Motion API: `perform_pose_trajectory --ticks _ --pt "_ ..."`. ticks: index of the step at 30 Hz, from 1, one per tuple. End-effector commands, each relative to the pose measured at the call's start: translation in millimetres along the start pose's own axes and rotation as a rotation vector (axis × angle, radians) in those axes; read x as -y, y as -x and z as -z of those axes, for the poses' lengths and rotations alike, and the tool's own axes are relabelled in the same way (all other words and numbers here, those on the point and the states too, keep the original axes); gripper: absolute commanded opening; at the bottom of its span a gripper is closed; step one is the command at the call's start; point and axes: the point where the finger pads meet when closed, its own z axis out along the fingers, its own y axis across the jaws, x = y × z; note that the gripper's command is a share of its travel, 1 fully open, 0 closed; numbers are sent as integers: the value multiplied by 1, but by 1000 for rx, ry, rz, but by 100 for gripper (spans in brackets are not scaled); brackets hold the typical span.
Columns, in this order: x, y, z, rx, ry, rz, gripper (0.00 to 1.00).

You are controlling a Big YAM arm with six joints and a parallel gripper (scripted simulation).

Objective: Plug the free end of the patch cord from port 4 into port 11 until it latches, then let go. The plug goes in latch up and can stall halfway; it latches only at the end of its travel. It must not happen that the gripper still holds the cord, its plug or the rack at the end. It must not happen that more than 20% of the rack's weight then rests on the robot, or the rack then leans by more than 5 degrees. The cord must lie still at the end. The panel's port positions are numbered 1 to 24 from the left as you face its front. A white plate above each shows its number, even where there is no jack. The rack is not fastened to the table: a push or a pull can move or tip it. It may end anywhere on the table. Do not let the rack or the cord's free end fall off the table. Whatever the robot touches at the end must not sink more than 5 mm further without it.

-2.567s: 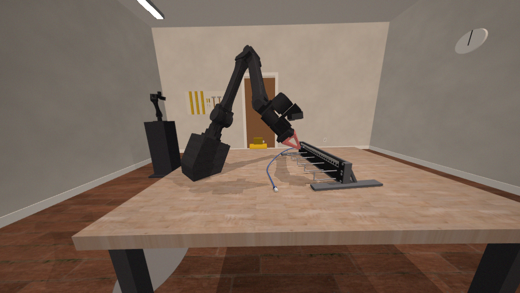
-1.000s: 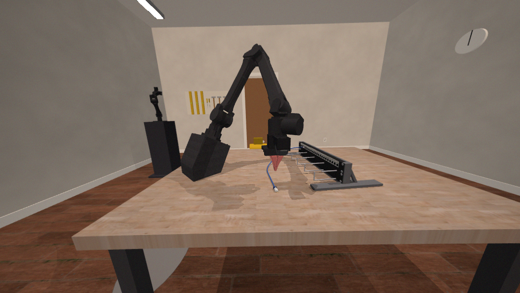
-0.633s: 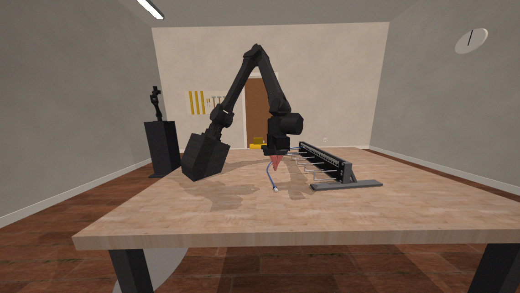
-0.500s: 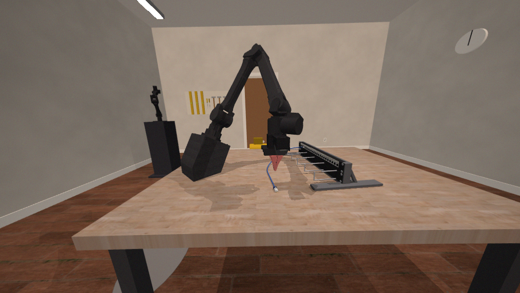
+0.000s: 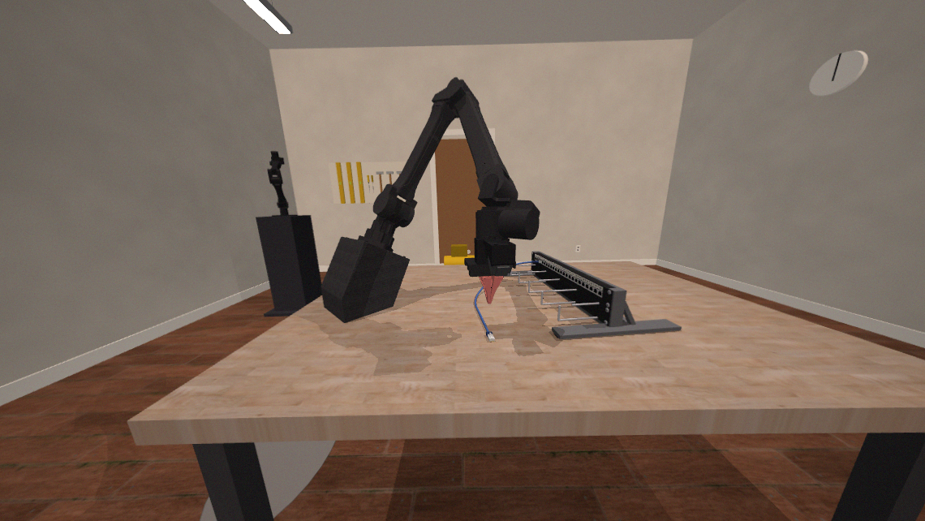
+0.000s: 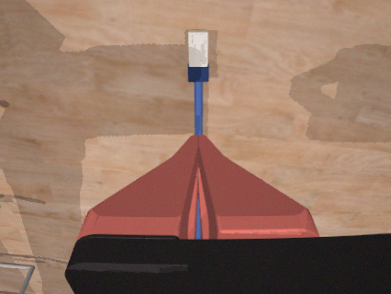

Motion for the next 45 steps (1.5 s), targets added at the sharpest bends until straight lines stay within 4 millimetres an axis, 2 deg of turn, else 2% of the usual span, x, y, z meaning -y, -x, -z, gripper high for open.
perform_pose_trajectory --ticks 1,27,28,45 --pt "-3 12 11 31 24 -12 0" --pt "-4 10 9 27 24 -1 0" --pt "-4 10 9 27 24 0 36" --pt "-3 8 8 21 20 1 36"
